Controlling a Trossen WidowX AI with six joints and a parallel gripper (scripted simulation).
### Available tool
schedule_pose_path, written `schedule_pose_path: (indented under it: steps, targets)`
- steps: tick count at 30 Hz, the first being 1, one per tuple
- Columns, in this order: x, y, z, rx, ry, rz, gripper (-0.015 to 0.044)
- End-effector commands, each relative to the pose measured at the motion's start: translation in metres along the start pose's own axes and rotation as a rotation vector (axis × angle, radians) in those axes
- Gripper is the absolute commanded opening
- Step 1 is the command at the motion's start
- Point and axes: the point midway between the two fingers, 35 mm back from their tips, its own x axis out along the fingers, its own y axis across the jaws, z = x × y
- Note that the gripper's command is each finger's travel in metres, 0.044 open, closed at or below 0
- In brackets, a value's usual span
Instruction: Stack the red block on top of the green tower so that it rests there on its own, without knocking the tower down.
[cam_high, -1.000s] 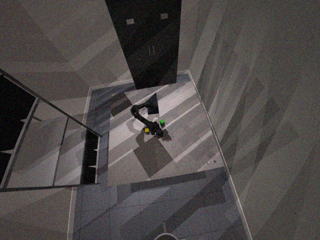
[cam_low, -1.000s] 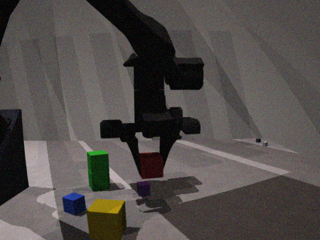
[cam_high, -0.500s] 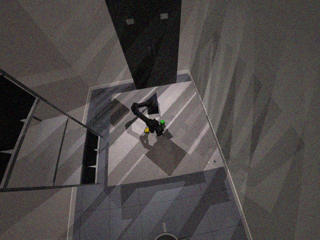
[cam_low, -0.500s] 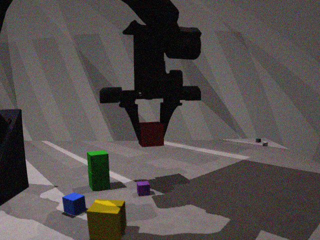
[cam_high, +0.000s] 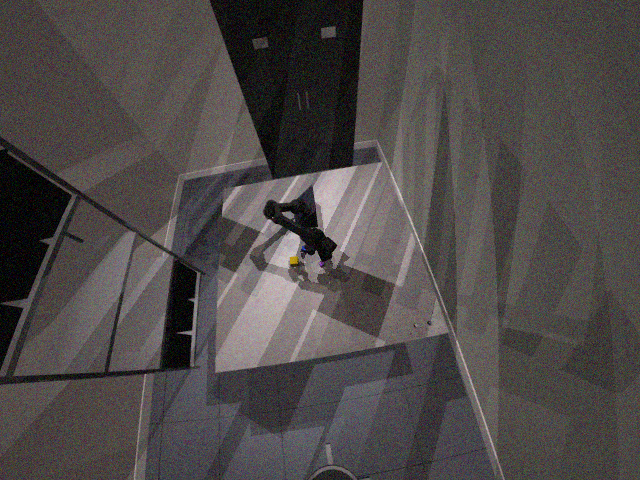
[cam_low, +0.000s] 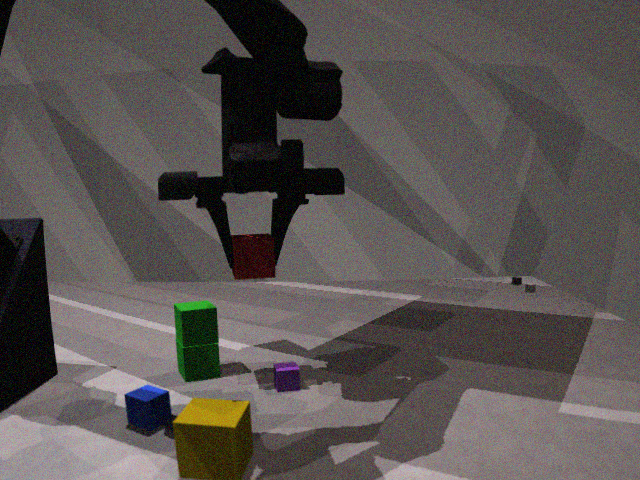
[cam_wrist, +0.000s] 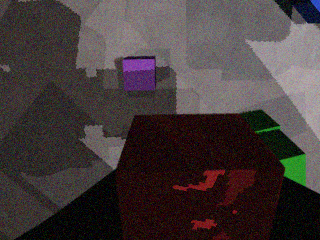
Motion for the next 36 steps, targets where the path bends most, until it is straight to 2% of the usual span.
schedule_pose_path:
  steps: [1,12,18,25,36]
  targets:
    - [0.000,-0.015,-0.014,0.004,0.005,0.000,0.0000]
    - [0.004,-0.064,-0.048,0.006,-0.004,-0.007,0.0000]
    - [0.012,-0.064,-0.048,0.006,-0.005,-0.007,0.0000]
    - [0.039,-0.064,-0.047,0.006,-0.006,-0.007,0.0000]
    - [0.040,-0.064,-0.047,0.006,-0.006,-0.007,0.0000]
